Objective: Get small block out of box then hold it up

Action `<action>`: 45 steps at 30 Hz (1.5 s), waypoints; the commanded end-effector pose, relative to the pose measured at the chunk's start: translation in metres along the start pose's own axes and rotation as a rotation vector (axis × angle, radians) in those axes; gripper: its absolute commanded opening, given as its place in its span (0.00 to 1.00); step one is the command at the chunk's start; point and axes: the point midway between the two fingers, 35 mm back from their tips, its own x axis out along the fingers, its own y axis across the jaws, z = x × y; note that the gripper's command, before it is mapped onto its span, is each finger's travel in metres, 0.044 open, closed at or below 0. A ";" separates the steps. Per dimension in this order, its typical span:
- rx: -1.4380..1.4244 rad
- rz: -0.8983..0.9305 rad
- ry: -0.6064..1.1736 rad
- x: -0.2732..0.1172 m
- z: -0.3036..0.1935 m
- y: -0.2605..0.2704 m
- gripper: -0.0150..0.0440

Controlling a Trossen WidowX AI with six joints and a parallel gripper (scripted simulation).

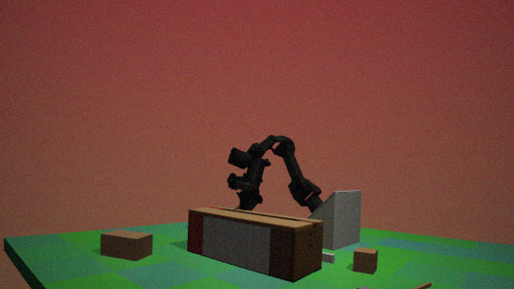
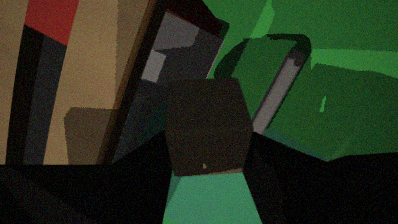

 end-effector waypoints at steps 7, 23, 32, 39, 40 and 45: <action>-0.438 -0.021 -0.011 -0.007 -0.005 0.003 0.25; -1.109 -0.057 -0.019 -0.019 -0.011 0.007 0.25; -1.485 -0.084 -0.021 -0.026 -0.014 0.010 0.25; -1.778 -0.110 -0.020 -0.031 -0.016 0.011 0.25; -1.820 -0.114 -0.020 -0.032 -0.016 0.012 0.25; -2.030 -0.135 -0.016 -0.036 -0.018 0.013 0.25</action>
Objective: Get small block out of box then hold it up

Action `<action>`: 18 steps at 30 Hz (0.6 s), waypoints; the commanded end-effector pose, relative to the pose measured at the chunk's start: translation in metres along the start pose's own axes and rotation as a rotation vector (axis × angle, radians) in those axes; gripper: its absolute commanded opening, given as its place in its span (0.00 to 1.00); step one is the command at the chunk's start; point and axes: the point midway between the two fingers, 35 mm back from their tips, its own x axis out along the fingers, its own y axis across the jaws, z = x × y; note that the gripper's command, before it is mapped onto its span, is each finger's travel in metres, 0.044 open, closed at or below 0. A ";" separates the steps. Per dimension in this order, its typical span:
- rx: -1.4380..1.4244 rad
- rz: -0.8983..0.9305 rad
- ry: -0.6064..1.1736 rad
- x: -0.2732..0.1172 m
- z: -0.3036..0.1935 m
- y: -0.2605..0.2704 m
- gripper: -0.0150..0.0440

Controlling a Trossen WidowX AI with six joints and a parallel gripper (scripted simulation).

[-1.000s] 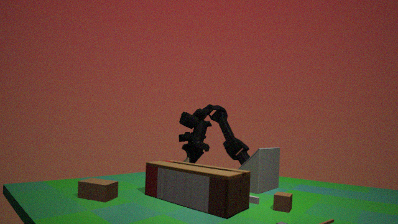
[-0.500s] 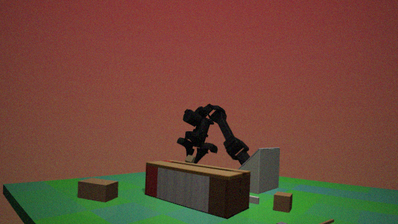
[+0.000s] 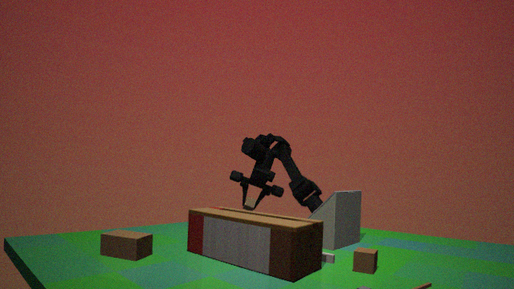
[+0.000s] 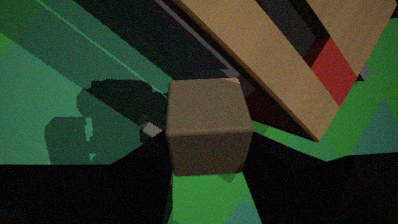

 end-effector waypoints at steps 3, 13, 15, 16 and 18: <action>-0.272 -0.021 0.014 -0.006 0.001 0.000 0.25; -0.692 -0.046 0.038 -0.014 0.004 0.001 0.25; -0.776 -0.051 0.044 -0.016 0.004 0.001 0.25; -0.818 -0.054 0.048 -0.017 0.004 0.001 0.25; -0.901 -0.058 0.055 -0.018 0.005 0.001 0.25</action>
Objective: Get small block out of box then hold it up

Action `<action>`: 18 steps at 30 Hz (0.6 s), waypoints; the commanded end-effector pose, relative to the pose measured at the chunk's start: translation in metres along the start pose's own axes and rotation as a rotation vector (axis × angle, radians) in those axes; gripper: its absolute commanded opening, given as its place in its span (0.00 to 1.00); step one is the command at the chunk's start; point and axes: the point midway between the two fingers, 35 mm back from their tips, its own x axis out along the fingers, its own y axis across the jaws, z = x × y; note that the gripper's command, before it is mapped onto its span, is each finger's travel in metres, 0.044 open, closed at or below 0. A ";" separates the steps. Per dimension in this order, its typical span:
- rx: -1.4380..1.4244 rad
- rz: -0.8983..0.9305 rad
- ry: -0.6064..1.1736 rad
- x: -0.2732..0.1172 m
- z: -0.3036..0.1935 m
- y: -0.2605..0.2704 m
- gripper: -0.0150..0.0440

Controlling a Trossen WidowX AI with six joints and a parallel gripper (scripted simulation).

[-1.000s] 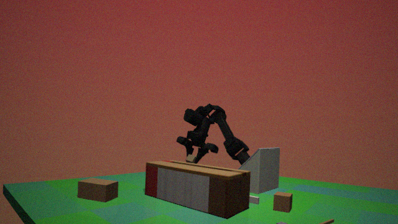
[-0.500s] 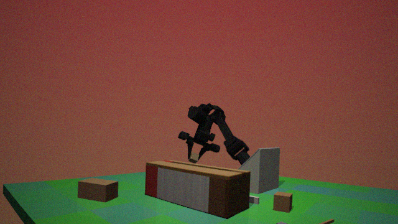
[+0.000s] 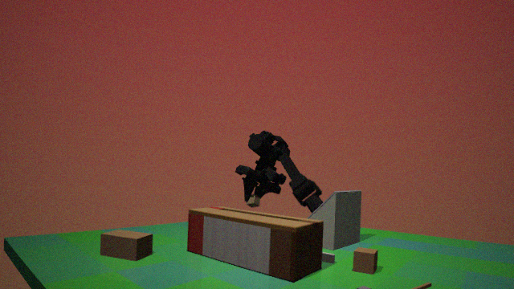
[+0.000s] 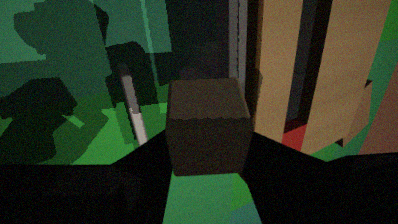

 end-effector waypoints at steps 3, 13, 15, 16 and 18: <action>-0.271 -0.013 0.027 -0.006 0.000 -0.001 0.25; -0.690 -0.023 0.067 -0.015 0.001 -0.003 0.25; -0.774 -0.024 0.077 -0.017 0.001 -0.004 0.25; -0.815 -0.025 0.082 -0.018 0.001 -0.004 0.25; -0.899 -0.025 0.091 -0.020 0.001 -0.005 0.25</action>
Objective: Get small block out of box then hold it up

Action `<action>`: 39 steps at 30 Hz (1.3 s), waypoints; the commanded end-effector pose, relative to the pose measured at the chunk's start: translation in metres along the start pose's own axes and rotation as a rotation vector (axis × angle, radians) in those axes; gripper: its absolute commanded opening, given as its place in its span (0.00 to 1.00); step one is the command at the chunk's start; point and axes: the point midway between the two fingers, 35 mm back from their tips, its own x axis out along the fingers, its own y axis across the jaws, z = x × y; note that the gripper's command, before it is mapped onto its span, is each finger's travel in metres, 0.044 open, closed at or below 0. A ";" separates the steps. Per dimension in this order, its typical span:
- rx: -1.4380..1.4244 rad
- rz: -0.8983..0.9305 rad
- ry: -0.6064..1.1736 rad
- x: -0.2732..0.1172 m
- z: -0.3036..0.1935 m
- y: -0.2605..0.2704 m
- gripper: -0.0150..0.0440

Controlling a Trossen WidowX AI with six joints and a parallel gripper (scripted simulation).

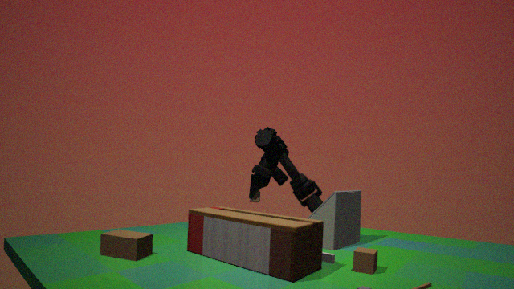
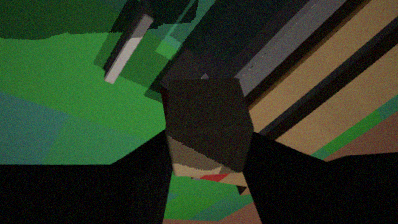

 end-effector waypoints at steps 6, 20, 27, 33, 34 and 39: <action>-0.368 0.007 0.045 -0.008 -0.002 -0.002 0.25; -0.375 0.007 0.045 -0.009 -0.002 -0.002 0.25; -0.375 0.007 0.045 -0.009 -0.002 -0.002 0.25; -0.375 0.007 0.045 -0.009 -0.002 -0.002 0.25; -0.375 0.007 0.045 -0.009 -0.002 -0.002 0.25; -0.375 0.007 0.045 -0.009 -0.002 -0.002 0.25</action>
